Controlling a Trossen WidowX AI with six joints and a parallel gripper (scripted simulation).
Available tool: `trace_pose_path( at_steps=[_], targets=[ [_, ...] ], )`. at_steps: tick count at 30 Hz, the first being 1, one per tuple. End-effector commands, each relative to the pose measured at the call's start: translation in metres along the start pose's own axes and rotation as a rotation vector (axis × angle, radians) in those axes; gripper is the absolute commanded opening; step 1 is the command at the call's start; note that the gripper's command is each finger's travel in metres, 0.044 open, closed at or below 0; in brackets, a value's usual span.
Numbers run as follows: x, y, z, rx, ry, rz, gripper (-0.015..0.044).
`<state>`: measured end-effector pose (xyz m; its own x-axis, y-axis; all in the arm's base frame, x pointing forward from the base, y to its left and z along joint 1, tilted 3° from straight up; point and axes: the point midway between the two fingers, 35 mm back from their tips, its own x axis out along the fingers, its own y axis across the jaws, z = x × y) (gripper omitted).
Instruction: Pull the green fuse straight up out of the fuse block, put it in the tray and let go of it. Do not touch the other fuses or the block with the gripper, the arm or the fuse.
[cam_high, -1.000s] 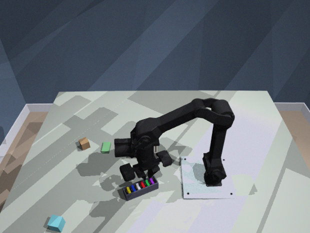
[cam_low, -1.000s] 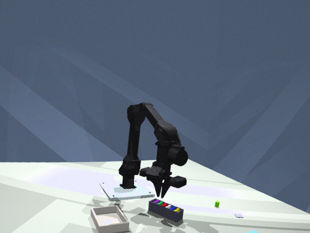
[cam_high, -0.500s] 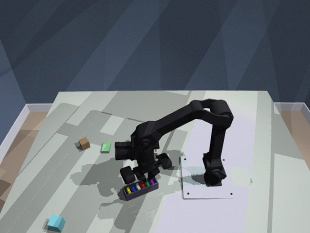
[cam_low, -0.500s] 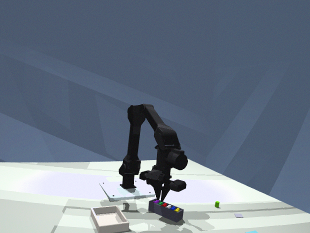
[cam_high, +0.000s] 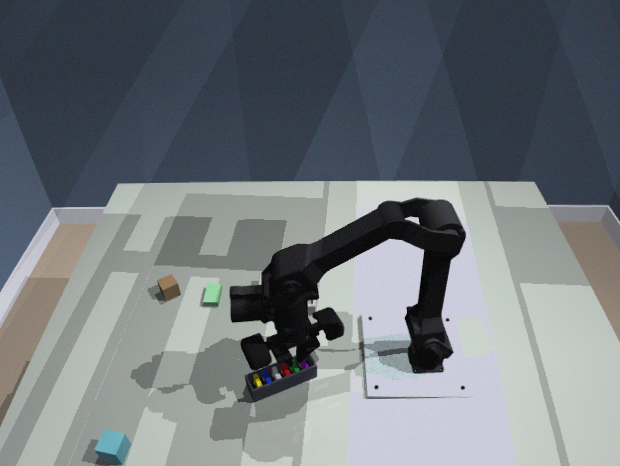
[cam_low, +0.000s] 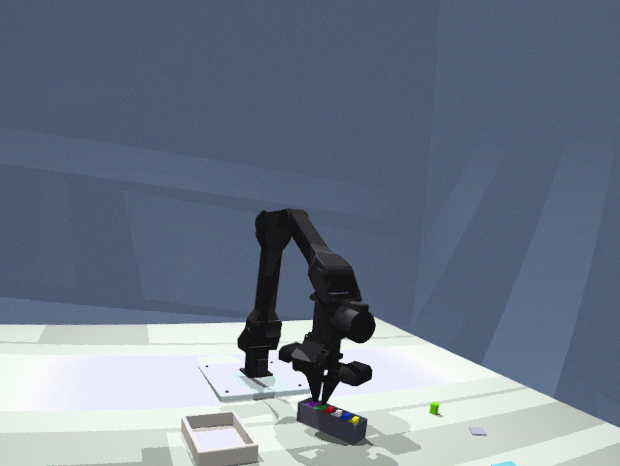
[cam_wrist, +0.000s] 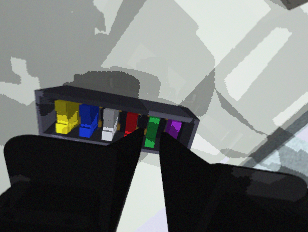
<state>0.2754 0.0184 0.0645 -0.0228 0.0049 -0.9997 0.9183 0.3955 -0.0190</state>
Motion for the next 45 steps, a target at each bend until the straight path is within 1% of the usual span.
trace_pose_path(
  at_steps=[1, 10, 45],
  targets=[
    [0.0031, 0.0002, -0.0010, 0.003, 0.007, -0.002, 0.0074],
    [0.0106, 0.0001, -0.0011, 0.003, 0.007, -0.002, 0.0074],
    [0.0108, 0.0001, -0.0011, 0.003, 0.007, -0.002, 0.0074]
  ],
)
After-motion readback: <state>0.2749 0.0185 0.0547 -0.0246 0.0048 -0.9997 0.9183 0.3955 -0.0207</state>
